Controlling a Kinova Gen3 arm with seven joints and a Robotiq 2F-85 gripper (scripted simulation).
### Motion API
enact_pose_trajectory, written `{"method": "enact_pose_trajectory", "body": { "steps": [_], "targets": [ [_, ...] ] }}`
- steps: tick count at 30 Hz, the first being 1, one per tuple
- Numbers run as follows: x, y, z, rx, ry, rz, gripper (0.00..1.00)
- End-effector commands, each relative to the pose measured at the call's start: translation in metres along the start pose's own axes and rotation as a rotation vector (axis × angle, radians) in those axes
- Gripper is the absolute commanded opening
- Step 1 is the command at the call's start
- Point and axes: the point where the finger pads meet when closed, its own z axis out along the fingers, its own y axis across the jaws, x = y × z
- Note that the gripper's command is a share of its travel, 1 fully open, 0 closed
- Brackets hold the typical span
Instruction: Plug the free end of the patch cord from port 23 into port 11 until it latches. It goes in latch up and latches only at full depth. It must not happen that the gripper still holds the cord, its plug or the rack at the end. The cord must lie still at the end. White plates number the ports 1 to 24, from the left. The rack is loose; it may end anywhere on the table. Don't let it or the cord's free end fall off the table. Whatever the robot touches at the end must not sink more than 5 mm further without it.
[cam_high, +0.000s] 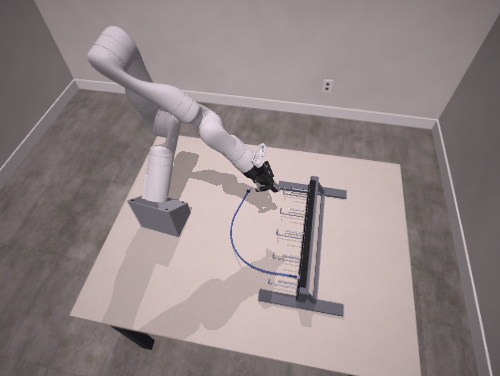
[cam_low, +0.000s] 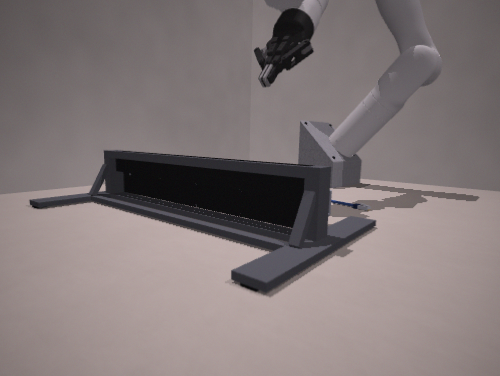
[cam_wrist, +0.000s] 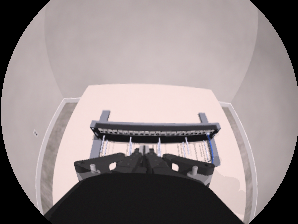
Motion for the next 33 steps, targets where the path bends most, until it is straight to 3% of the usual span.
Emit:
{"method": "enact_pose_trajectory", "body": {
  "steps": [1,10,20,33],
  "targets": [
    [0.001,0.001,0.0,0.007,0.005,0.01,0.0],
    [0.001,0.001,0.003,0.007,0.005,0.01,0.0],
    [0.001,0.001,0.019,0.007,0.005,0.01,0.0],
    [0.001,0.001,0.079,0.007,0.005,0.01,0.0]
  ]
}}
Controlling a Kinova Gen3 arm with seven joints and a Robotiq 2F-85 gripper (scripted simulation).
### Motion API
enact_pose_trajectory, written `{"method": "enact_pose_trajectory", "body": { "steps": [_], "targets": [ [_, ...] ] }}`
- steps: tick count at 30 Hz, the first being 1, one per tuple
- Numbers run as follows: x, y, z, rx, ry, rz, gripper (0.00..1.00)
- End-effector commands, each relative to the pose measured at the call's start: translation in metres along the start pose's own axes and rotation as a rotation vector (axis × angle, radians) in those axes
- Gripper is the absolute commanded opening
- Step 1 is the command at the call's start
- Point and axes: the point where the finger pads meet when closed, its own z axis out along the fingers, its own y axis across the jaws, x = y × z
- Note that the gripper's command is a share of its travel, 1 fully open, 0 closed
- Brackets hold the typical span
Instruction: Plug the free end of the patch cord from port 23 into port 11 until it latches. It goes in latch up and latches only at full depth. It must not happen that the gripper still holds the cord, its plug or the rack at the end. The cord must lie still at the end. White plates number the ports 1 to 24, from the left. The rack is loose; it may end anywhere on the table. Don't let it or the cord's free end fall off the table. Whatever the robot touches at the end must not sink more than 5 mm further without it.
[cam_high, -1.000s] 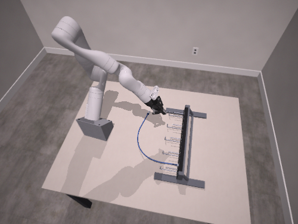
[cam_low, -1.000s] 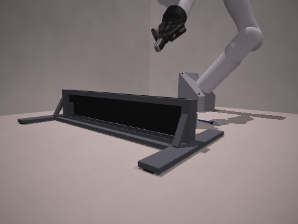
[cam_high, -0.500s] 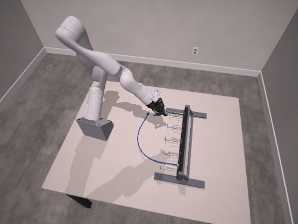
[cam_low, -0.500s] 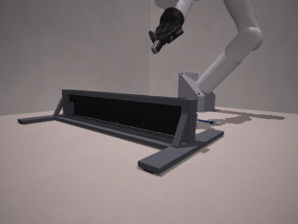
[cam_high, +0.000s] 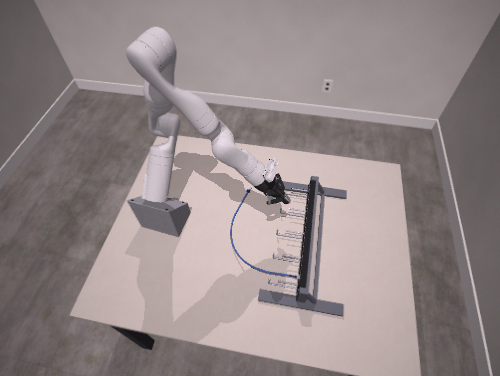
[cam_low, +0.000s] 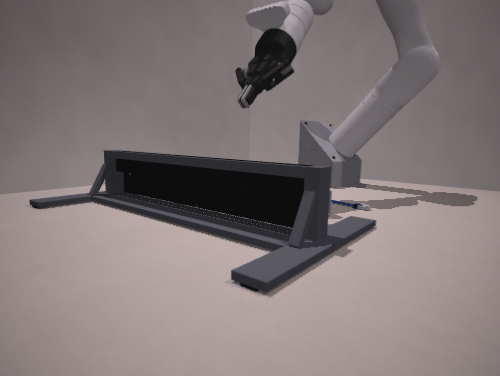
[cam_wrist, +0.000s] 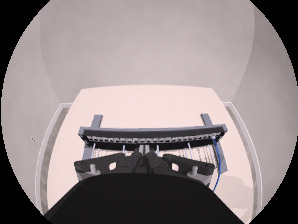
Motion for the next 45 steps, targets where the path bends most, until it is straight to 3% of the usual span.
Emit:
{"method": "enact_pose_trajectory", "body": {
  "steps": [1,18,45],
  "targets": [
    [-0.006,-0.012,0.025,0.009,-0.023,-0.026,0.0],
    [-0.008,-0.013,0.078,0.009,-0.023,-0.026,0.0],
    [-0.008,-0.013,0.081,0.009,-0.023,-0.027,0.0]
  ]
}}
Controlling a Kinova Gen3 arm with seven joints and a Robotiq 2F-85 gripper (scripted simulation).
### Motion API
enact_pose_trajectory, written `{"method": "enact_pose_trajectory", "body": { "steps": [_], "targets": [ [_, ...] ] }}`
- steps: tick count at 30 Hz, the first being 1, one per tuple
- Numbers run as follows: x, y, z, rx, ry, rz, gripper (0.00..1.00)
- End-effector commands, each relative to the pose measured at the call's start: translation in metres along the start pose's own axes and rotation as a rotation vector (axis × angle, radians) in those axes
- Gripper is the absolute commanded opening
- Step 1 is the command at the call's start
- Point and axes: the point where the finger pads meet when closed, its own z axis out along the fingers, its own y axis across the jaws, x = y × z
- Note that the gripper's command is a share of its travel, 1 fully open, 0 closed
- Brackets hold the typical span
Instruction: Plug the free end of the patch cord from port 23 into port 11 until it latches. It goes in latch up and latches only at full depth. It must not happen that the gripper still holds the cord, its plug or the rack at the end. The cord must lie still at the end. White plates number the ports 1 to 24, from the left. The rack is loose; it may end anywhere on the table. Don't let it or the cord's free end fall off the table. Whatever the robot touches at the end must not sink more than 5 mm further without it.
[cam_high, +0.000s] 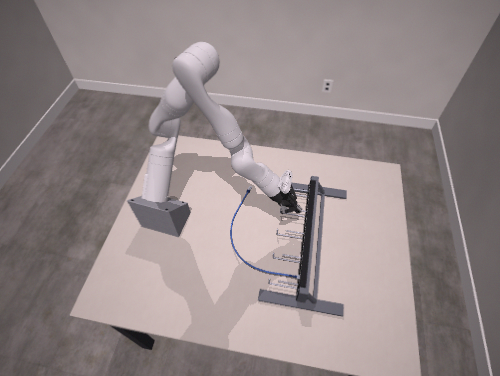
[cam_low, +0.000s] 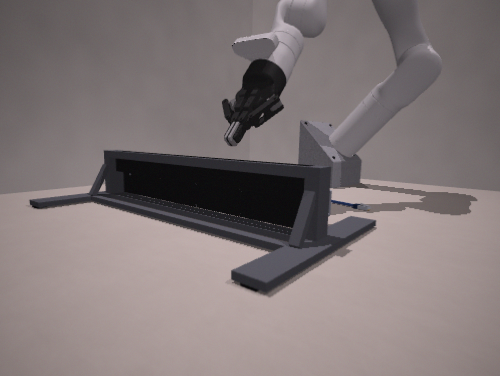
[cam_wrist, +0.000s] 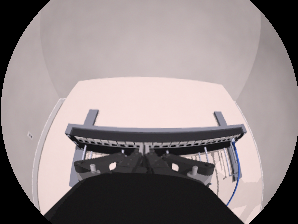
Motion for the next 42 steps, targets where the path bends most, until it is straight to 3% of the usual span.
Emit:
{"method": "enact_pose_trajectory", "body": {
  "steps": [1,32,42],
  "targets": [
    [0.001,0.0,0.0,-0.001,0.002,0.0,0.0],
    [0.001,0.0,-0.001,-0.001,0.002,0.0,0.0],
    [0.001,0.0,-0.024,-0.001,0.002,0.0,0.0]
  ]
}}
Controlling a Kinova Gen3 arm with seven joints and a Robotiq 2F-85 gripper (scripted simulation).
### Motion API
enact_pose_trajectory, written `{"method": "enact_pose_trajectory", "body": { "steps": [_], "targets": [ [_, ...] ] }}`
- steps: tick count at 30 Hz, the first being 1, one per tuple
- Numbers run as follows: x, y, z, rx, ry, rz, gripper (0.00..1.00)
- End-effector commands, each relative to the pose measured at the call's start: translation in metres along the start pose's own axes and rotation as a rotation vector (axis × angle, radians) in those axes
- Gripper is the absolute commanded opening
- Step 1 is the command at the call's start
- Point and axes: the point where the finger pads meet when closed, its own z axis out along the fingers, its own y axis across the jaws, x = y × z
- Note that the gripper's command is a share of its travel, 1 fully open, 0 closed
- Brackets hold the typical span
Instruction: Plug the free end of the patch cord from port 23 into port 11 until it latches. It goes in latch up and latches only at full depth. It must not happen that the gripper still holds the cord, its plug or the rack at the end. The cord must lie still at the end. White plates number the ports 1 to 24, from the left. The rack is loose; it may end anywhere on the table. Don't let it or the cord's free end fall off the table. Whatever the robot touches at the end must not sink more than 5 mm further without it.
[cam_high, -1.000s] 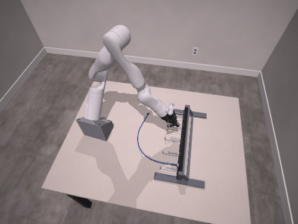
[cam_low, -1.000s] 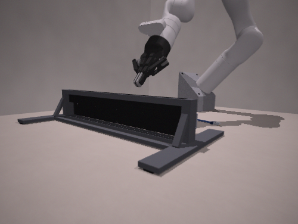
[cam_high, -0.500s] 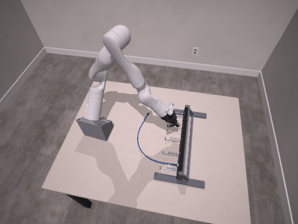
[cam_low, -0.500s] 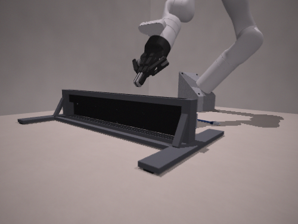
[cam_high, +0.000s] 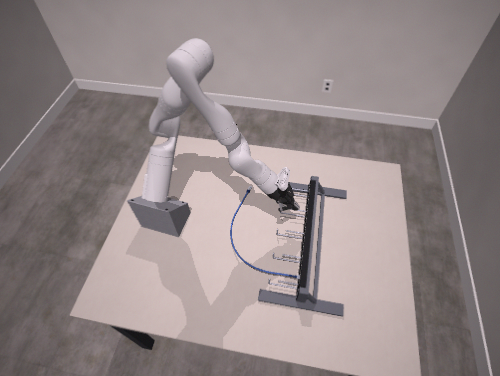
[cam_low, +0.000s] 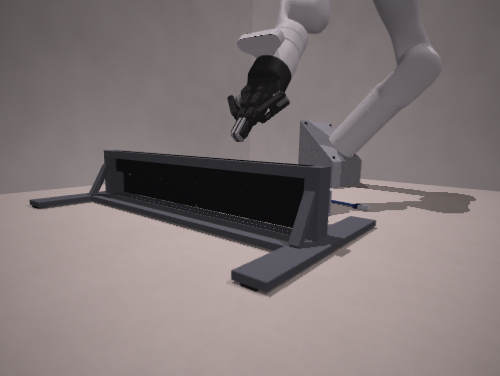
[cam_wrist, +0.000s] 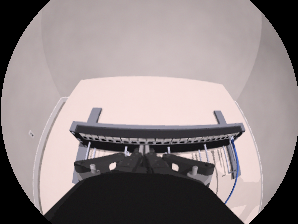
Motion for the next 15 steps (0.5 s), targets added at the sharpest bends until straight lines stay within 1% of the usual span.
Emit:
{"method": "enact_pose_trajectory", "body": {
  "steps": [1,2,4,15],
  "targets": [
    [0.005,0.005,-0.011,-0.009,0.012,0.005,0.0],
    [0.005,0.005,-0.011,-0.009,0.012,0.005,0.0],
    [0.004,0.005,-0.019,-0.009,0.012,0.005,0.0],
    [0.004,0.005,-0.075,-0.009,0.012,0.005,0.0]
  ]
}}
